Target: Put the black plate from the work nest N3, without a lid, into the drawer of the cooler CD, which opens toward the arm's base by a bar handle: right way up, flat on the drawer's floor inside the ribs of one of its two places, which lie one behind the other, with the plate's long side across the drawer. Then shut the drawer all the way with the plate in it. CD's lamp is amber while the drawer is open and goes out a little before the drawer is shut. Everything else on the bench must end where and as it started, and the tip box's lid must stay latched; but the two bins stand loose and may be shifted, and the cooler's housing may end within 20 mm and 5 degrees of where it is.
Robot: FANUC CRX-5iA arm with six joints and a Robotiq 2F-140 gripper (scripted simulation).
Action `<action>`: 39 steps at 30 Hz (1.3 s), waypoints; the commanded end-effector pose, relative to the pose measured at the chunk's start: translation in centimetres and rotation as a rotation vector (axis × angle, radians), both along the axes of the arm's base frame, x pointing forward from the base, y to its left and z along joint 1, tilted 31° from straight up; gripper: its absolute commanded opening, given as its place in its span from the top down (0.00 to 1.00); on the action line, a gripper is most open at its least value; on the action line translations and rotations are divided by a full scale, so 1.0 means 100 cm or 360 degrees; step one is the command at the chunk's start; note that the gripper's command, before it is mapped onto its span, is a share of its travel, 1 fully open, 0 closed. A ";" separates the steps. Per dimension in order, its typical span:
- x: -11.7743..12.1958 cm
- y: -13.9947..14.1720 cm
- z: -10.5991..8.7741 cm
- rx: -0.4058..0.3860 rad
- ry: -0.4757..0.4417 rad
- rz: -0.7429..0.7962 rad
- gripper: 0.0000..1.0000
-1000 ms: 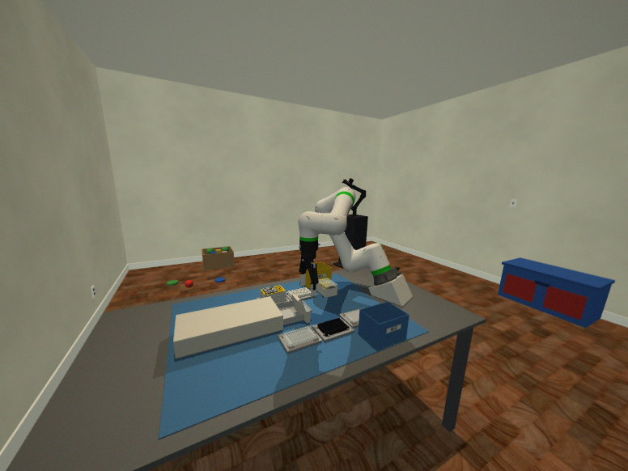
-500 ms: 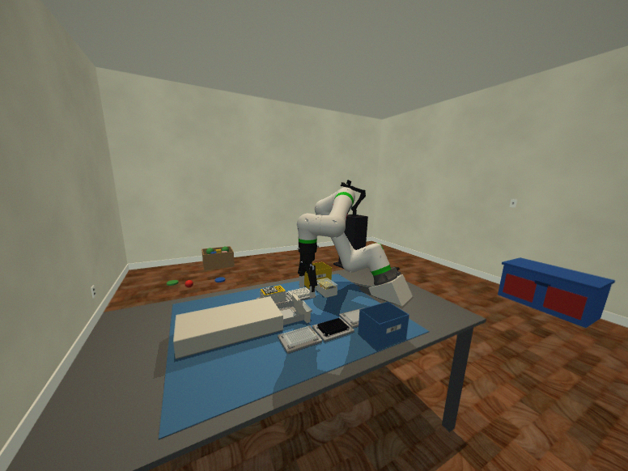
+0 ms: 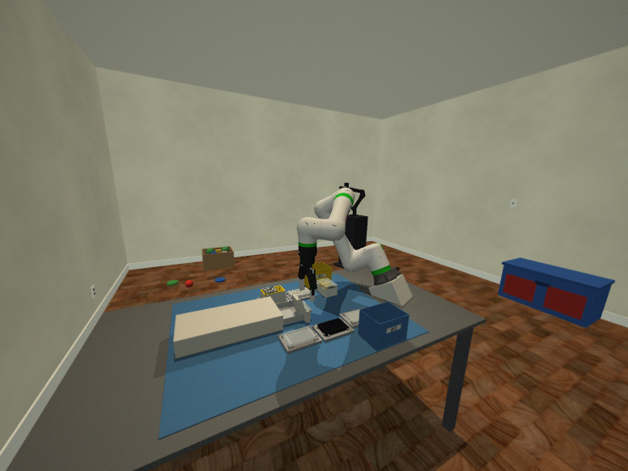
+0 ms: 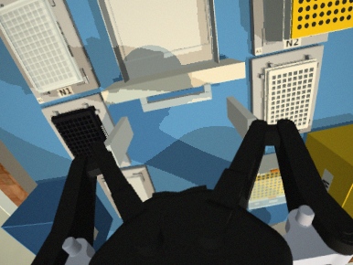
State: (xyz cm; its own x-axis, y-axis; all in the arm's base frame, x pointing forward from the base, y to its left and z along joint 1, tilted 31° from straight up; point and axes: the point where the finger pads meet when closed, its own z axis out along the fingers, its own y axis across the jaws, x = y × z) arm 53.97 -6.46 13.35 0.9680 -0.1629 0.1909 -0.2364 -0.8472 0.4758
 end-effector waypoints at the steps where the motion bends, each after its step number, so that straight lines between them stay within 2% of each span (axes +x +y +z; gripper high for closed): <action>1: 0.000 -0.001 -0.002 0.0000 -0.0001 0.0000 0.13; 39: 0.004 -0.024 -0.041 0.0000 -0.0001 0.0000 0.13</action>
State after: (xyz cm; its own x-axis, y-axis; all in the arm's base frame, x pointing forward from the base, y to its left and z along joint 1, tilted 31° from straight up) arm 54.35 -8.72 9.52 0.9680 -0.1629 0.1909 -0.2364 -0.8472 0.4759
